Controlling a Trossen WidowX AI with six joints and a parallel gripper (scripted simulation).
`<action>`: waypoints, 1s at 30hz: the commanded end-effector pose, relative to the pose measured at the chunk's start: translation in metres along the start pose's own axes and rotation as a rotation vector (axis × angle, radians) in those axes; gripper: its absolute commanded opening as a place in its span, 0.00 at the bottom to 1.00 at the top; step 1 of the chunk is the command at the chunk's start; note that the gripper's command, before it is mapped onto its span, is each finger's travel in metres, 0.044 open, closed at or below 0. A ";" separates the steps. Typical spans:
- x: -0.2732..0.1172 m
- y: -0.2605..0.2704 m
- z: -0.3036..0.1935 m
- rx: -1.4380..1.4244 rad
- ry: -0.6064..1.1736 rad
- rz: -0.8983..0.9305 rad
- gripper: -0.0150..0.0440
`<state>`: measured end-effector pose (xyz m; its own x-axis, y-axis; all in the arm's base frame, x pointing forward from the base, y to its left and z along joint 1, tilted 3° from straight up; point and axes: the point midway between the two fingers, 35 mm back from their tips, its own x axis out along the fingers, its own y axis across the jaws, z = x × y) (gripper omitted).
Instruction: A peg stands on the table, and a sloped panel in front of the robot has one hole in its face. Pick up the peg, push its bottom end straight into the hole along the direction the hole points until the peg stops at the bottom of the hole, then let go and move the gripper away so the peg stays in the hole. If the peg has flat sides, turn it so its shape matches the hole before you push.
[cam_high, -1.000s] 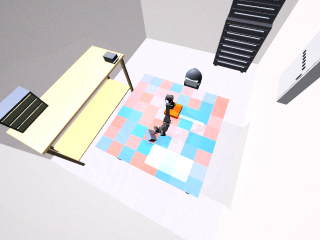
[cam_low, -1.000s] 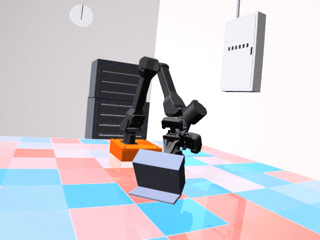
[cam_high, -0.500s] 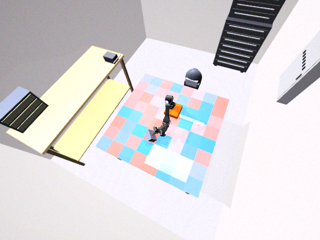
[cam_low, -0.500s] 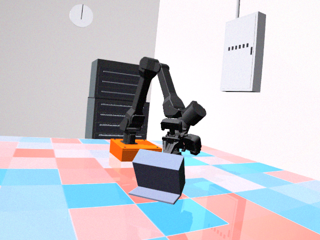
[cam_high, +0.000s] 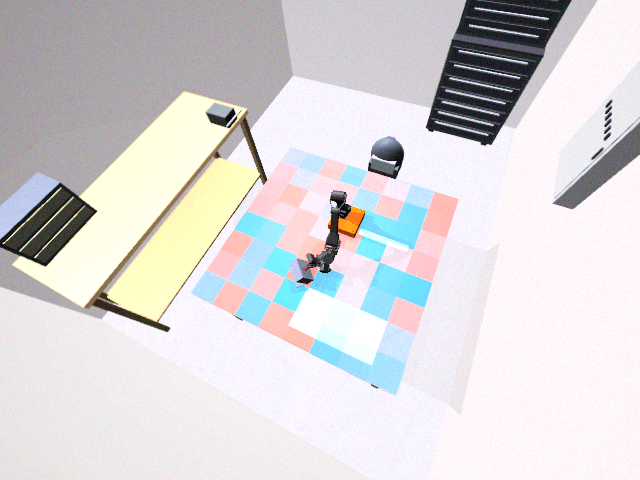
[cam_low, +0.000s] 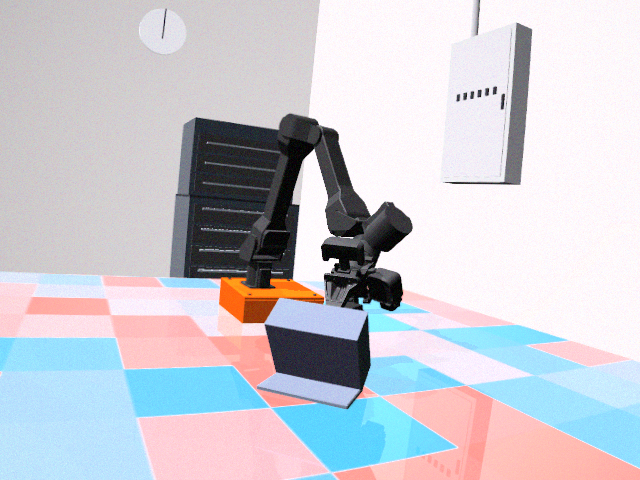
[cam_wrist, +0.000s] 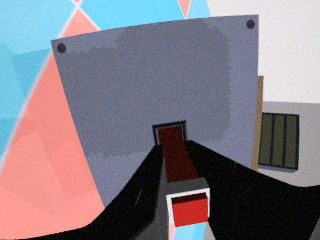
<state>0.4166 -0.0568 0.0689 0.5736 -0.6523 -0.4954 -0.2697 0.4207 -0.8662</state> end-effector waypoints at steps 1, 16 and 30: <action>0.000 0.000 0.000 0.000 0.000 0.000 0.48; -0.011 0.000 0.002 0.000 0.000 0.004 1.00; -0.039 0.002 0.005 0.000 -0.001 0.013 1.00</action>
<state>0.4013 -0.0328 0.0834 0.5715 -0.6445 -0.5080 -0.2814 0.4276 -0.8590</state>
